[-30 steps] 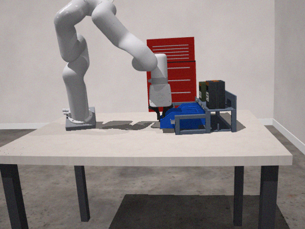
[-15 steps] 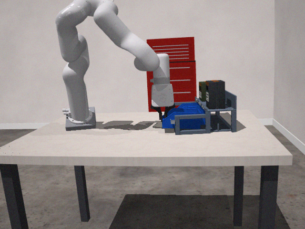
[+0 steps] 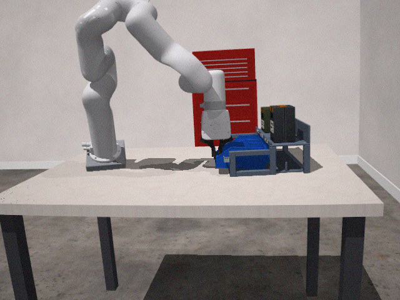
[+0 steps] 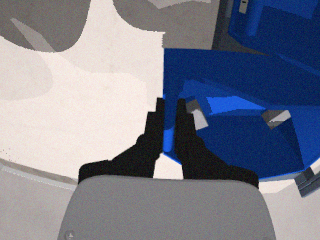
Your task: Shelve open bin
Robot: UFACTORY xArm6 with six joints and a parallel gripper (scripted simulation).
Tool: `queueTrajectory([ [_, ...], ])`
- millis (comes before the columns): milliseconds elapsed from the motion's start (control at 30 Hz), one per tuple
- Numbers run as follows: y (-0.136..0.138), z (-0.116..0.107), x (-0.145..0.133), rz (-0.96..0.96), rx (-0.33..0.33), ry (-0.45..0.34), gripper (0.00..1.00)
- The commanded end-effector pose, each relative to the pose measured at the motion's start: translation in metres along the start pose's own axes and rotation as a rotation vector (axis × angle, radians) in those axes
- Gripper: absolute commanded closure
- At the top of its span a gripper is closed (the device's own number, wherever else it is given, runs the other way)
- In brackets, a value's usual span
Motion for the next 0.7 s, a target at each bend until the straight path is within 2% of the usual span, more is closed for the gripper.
queueTrajectory([
  [0, 0.001, -0.001, 0.0, 0.001, -0.003, 0.0, 1.0],
  [200, 0.011, -0.001, 0.001, 0.001, -0.003, 0.0, 1.0],
  [667, 0.015, -0.001, 0.002, 0.001, -0.004, 0.0, 1.0],
])
Point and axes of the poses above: the point where the finger pads meet when closed, its own z axis out along the fingers, its own y axis across the jaws, x = y × z, the point moved 5 cm from there along -z, back along the fingers, and after that the axes turned 9 degrees about z, right-handed, at the moved point
